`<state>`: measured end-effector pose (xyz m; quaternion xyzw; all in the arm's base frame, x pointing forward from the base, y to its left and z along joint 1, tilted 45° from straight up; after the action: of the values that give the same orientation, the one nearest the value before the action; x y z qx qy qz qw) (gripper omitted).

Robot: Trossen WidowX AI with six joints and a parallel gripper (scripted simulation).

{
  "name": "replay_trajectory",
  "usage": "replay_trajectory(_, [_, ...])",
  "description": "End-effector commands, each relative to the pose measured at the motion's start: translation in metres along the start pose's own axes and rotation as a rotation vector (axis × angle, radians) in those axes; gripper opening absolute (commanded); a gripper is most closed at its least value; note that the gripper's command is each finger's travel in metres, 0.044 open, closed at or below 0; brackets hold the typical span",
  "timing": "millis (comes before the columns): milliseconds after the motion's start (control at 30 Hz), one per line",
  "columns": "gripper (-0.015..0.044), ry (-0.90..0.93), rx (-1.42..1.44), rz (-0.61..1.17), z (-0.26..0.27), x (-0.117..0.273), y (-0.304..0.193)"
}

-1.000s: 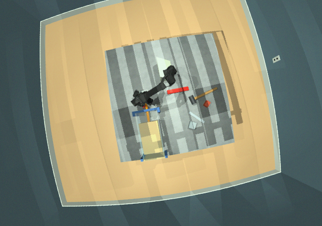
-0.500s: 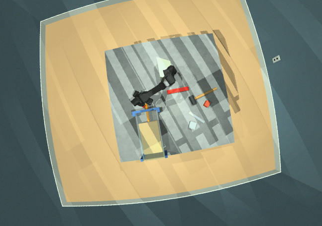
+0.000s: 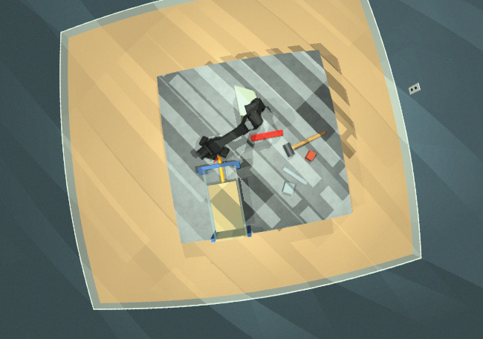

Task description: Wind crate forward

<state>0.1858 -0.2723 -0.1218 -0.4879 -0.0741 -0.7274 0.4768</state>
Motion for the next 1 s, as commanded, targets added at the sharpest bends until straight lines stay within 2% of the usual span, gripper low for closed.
replay_trajectory(0, [0.0,-0.002,0.075,0.003,0.0028,-0.0035,-0.0025])
replay_trajectory(567, [0.0,0.001,0.282,-0.015,0.0063,-0.0035,-0.0014])
replay_trajectory(967, [0.0,0.001,0.286,-0.015,0.0051,-0.004,0.0001])
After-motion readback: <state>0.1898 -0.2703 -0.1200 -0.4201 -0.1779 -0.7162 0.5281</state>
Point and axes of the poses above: the point midway between the two fingers, 35 mm back from their tips, its own x axis back along the fingers, its own z axis across the jaws, y = z × x, the point moved 5 cm from there along x, back along the fingers, and after that the axes turned 4 degrees about x, right-handed, at the moved point
